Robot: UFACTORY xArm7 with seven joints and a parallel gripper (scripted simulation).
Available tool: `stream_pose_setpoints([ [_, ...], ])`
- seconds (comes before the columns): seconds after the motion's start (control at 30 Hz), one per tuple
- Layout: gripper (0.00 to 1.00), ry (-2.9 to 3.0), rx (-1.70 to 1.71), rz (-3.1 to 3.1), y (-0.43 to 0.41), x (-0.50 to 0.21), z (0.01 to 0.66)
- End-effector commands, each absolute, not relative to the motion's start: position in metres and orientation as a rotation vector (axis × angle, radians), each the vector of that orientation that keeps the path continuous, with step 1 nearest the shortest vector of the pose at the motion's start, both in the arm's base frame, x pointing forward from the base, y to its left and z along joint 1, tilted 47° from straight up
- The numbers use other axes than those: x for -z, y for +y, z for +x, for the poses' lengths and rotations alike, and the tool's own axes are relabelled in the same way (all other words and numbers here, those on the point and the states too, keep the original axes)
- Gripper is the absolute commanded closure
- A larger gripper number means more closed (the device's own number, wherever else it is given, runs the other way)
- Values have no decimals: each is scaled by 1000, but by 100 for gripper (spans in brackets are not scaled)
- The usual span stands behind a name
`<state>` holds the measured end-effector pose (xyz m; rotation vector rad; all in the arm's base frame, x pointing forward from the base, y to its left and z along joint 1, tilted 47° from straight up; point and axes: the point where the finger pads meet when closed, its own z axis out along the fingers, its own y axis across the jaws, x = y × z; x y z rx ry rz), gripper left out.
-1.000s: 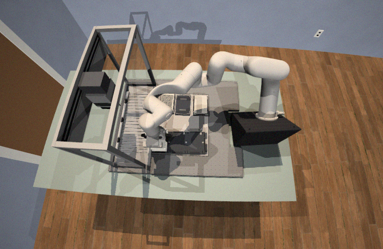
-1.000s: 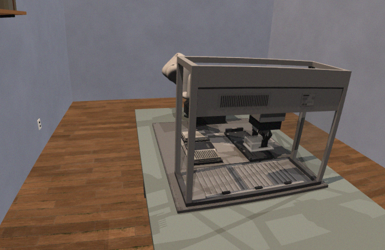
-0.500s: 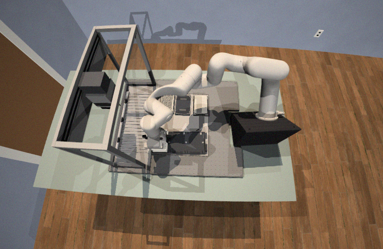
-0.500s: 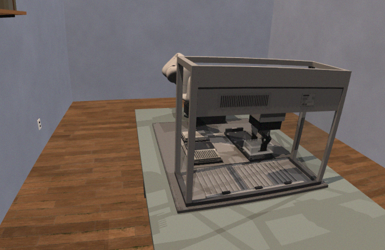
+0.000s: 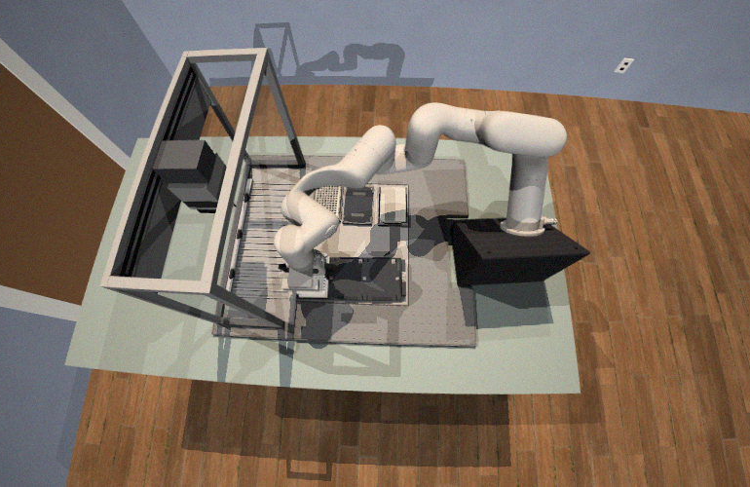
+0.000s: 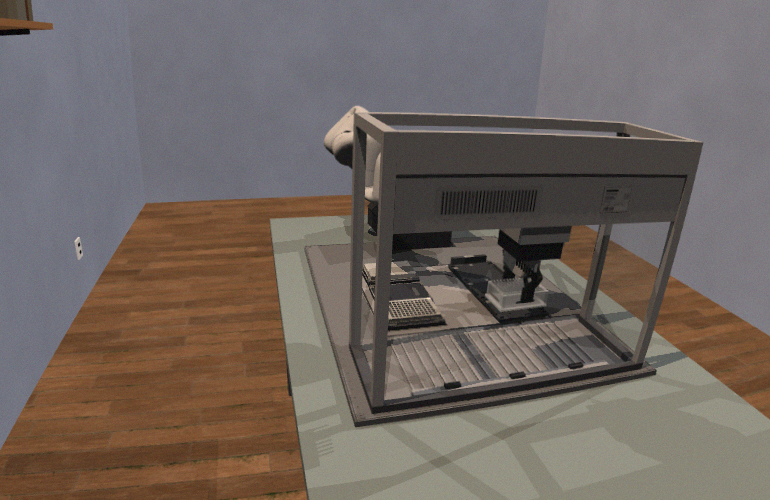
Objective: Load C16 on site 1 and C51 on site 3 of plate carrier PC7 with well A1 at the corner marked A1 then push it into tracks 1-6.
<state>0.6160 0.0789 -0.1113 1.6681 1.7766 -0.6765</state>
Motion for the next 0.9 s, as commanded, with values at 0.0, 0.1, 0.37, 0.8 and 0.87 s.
stream_pose_setpoints([
  [0.0,100,1779,671,1668,81,110,617],
  [0.1,100,1779,672,1668,80,112,617],
  [0.37,100,1779,672,1668,76,115,617],
  [0.8,100,1779,672,1668,71,119,618],
  [0.87,100,1779,672,1668,71,119,618],
])
